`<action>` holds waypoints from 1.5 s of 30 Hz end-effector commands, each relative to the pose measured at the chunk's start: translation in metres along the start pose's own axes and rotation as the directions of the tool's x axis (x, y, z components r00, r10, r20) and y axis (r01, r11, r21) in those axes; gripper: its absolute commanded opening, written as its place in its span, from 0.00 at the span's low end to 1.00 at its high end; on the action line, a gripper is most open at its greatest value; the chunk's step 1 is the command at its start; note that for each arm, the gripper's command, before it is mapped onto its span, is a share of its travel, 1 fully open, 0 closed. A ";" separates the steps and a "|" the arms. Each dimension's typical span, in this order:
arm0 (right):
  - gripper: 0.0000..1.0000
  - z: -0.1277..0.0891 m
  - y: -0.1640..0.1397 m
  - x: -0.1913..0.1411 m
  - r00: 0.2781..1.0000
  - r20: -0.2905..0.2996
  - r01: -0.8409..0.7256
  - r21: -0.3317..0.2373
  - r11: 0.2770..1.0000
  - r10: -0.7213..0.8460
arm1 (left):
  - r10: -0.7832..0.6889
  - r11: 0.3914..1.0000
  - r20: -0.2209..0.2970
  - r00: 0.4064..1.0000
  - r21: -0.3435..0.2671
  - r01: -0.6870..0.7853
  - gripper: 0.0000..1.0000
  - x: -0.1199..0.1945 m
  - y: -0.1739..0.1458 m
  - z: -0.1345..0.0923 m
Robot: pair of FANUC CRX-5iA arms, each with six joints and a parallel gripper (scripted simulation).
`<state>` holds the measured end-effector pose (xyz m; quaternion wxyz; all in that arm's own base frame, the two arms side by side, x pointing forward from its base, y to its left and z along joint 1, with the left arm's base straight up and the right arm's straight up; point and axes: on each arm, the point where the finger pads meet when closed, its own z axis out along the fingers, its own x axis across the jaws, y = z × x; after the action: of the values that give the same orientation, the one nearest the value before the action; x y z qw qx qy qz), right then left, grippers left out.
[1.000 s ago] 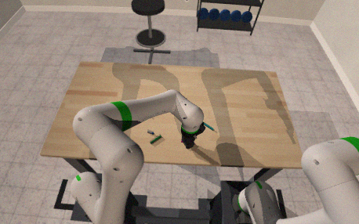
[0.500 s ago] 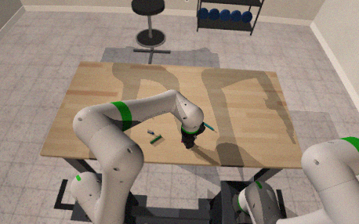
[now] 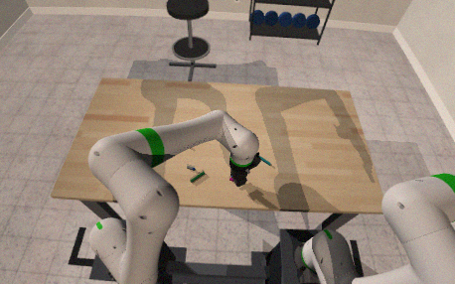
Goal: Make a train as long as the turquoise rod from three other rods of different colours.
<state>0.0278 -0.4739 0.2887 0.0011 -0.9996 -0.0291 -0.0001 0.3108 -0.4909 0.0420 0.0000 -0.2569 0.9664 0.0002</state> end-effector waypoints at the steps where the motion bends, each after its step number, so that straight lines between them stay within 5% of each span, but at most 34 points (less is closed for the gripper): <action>1: 1.00 -0.001 0.000 0.000 1.000 0.000 0.000 -0.002 1.000 0.000 | 0.000 1.000 0.000 1.000 0.002 0.000 0.24 0.000 -0.001 -0.022; 12: 1.00 -0.001 0.000 0.000 1.000 0.000 0.000 -0.002 1.000 0.000 | 0.000 1.000 0.000 1.000 0.002 0.000 0.24 0.000 -0.001 -0.076; 27: 1.00 -0.001 0.000 0.000 1.000 0.000 0.000 -0.002 1.000 0.000 | 0.009 1.000 0.000 1.000 0.002 -0.009 0.24 -0.003 0.001 -0.080; 45: 1.00 -0.001 0.000 0.000 1.000 0.000 0.000 -0.002 1.000 0.000 | 0.398 0.918 0.001 0.918 0.001 -0.398 0.24 -0.136 0.080 -0.083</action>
<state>0.0278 -0.4739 0.2887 0.0011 -0.9996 -0.0291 -0.0001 0.3756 -0.3841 0.1230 0.0035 -0.1020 0.9948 0.0075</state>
